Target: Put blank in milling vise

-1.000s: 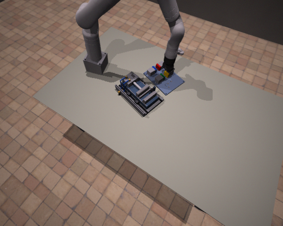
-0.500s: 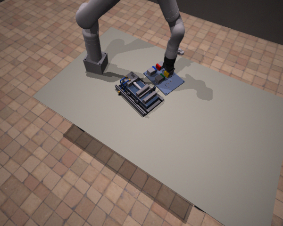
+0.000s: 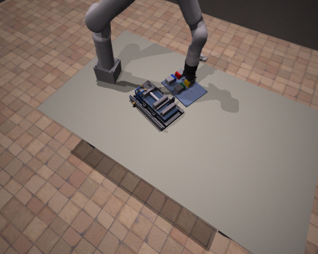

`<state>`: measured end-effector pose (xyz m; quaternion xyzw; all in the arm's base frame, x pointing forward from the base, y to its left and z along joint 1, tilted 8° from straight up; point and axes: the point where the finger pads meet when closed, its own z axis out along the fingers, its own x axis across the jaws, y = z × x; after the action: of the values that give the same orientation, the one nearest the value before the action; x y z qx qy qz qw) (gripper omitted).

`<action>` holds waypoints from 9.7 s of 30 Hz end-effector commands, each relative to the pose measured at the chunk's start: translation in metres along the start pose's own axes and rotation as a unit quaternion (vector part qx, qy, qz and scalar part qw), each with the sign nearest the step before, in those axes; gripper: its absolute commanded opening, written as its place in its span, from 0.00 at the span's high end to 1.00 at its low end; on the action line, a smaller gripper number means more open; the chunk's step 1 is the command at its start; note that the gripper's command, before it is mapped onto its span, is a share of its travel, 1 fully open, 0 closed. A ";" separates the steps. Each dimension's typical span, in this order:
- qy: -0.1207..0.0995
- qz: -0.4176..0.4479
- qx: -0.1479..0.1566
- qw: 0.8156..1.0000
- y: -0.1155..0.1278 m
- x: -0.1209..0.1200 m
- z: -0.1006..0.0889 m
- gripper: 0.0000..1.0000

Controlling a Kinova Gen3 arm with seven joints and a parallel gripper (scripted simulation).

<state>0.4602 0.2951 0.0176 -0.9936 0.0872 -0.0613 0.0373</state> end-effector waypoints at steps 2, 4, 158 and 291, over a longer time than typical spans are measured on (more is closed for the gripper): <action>0.003 0.003 0.001 1.000 -0.002 0.003 -0.001 0.00; 0.003 0.003 0.001 1.000 -0.002 0.003 -0.001 0.00; 0.002 0.000 0.001 1.000 0.000 0.001 -0.003 1.00; 0.003 0.003 0.001 1.000 -0.001 0.000 -0.134 1.00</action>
<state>0.4426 0.2869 0.1528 -0.9929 0.0934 -0.0633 0.0371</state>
